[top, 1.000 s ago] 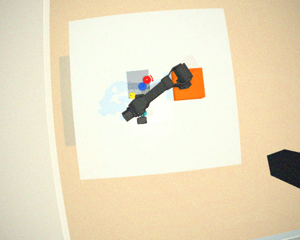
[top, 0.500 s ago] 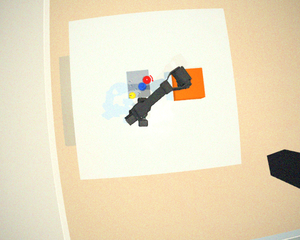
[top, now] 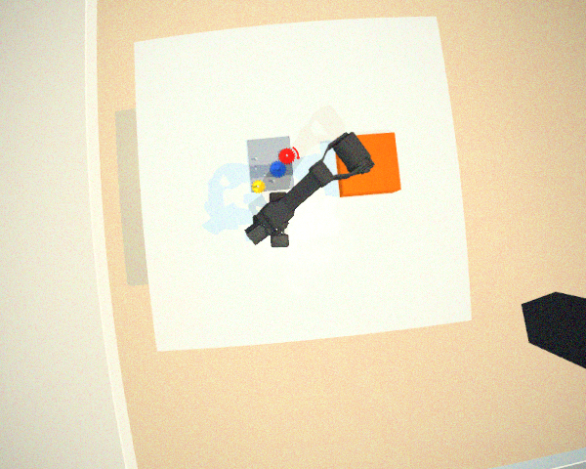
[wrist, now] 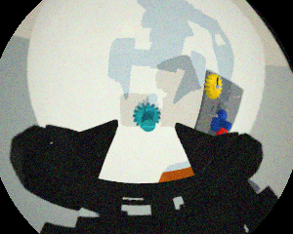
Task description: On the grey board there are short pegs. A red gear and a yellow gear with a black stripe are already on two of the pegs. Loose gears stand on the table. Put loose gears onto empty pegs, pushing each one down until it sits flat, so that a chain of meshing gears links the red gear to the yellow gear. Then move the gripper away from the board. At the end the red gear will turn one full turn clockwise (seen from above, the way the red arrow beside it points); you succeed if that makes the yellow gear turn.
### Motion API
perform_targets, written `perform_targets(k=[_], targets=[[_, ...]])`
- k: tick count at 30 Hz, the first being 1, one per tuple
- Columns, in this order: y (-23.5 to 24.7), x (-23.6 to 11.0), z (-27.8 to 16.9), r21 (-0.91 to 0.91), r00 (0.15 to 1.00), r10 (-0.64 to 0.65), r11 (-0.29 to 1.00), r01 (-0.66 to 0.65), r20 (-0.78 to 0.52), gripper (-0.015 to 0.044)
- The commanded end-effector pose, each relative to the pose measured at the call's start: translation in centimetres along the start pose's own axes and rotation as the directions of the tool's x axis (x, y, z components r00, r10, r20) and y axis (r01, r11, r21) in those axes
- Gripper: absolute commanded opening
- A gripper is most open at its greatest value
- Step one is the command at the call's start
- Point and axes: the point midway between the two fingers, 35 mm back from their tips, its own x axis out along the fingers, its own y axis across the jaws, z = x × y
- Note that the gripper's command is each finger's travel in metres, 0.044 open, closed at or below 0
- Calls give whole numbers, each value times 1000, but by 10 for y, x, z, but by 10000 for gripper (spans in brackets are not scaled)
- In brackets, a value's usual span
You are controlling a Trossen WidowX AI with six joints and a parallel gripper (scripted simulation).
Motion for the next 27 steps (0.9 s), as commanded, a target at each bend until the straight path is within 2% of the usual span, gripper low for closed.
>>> perform_targets(k=[1, 6, 20, 27], targets=[[-1, 7, -1, 4, 1000, -3, 1000, 3, -4, 440], [-1, 9, -1, 4, 1000, -3, 1000, 3, -4, 440], [-1, 9, -1, 4, 1000, -3, 1000, 3, -4, 72], [-1, 9, -1, 4, 1000, -3, 1000, 3, -4, 26]])
